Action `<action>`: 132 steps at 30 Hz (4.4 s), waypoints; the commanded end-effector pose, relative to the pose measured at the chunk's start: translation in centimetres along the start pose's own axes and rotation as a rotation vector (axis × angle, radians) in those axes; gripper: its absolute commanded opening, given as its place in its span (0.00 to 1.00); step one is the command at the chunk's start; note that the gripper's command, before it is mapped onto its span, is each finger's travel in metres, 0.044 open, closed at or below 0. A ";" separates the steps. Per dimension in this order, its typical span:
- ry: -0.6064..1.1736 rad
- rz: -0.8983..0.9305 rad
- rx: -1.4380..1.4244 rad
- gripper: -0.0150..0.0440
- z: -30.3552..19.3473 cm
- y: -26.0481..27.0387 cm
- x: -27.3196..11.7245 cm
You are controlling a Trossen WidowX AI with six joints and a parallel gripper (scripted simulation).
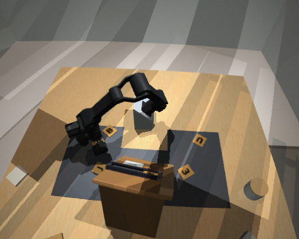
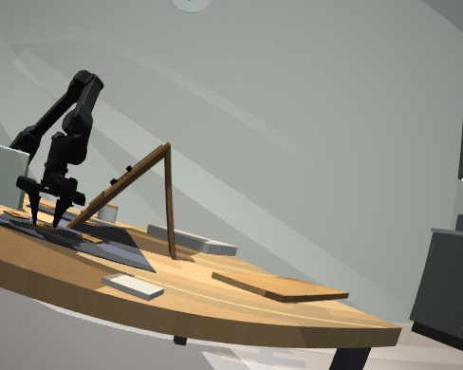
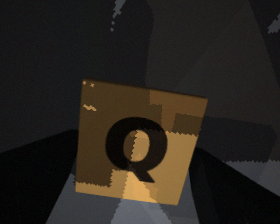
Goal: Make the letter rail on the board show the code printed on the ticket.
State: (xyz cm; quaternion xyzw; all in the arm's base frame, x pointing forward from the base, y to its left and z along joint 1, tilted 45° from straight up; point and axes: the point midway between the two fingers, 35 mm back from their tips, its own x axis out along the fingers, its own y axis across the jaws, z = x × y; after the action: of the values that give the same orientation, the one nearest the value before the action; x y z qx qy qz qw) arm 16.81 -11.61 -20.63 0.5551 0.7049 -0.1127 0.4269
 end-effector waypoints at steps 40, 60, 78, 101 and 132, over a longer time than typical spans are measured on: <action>-0.001 0.000 0.001 0.25 -0.2 0.0 -2.1; -0.001 0.000 0.001 0.25 -0.2 0.0 -3.0; -0.354 0.204 -0.297 0.25 4.0 4.9 -6.6; -0.823 0.410 -0.853 0.25 4.7 12.5 -15.3; -0.826 0.411 -0.858 0.25 4.1 12.9 -15.3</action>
State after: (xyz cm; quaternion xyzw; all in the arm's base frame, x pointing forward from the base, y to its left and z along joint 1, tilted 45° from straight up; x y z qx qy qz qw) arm 30.31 -20.06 -8.26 0.3705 0.3452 0.0596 0.8603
